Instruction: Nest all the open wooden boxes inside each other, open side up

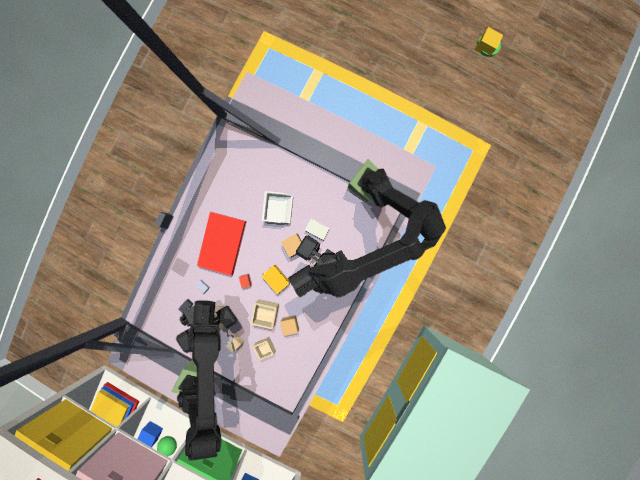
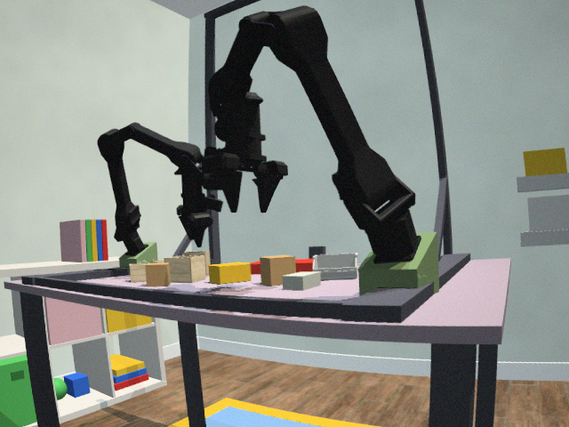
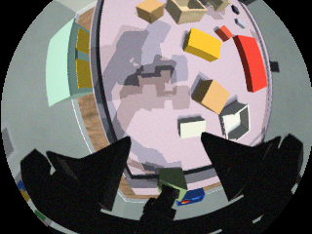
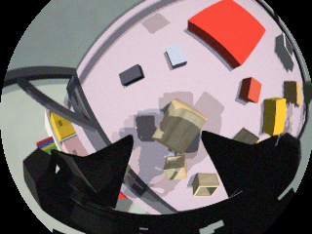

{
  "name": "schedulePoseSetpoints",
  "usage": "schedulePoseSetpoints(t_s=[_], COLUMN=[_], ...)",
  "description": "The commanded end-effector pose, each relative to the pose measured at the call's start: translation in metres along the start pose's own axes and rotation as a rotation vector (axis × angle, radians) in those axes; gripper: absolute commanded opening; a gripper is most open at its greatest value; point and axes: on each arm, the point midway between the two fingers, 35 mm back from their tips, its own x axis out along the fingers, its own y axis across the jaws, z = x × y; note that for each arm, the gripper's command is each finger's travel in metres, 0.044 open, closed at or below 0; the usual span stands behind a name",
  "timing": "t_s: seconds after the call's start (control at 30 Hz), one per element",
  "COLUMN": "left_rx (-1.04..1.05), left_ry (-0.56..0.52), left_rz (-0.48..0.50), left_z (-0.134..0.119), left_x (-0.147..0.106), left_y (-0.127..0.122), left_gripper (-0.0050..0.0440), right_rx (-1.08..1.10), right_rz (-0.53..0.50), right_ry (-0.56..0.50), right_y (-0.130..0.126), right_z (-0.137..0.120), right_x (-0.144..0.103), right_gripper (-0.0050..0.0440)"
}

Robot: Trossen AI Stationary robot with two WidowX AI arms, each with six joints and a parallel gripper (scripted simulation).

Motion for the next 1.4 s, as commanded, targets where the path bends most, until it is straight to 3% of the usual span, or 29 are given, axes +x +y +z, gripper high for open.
schedulePoseSetpoints(t_s=[0.0,0.23,0.3,0.8,0.87,1.17,1.37], left_rx=[-0.010,-0.010,-0.010,-0.010,-0.010,-0.010,-0.010], left_ry=[-0.015,-0.015,-0.015,-0.015,-0.015,-0.015,-0.015], left_rz=[-0.004,-0.004,-0.004,-0.004,-0.004,-0.004,-0.004], left_z=[0.0011,0.0011,0.0011,0.0011,0.0011,0.0011,0.0011], left_x=[-0.0045,-0.0045,-0.0045,-0.0045,-0.0045,-0.0045,-0.0045], left_y=[0.0024,0.0024,0.0024,0.0024,0.0024,0.0024,0.0024], left_gripper=[0.0400,0.0400,0.0400,0.0400,0.0400,0.0400,0.0400], right_rx=[0.251,0.594,0.594,1.386,1.386,1.866,2.016], right_rz=[0.048,0.131,0.131,0.335,0.335,0.458,0.498], right_ry=[-0.029,-0.036,-0.036,0.036,0.036,0.149,0.201], right_y=[-0.0024,-0.0027,-0.0027,-0.0046,-0.0046,-0.0070,-0.0074], right_z=[0.0029,0.0027,0.0027,0.0027,0.0027,0.0028,0.0025], right_x=[-0.0038,-0.0036,-0.0036,-0.0059,-0.0059,-0.0092,-0.0102], right_gripper=[0.0400,0.0400,0.0400,0.0400,0.0400,0.0400,0.0400])
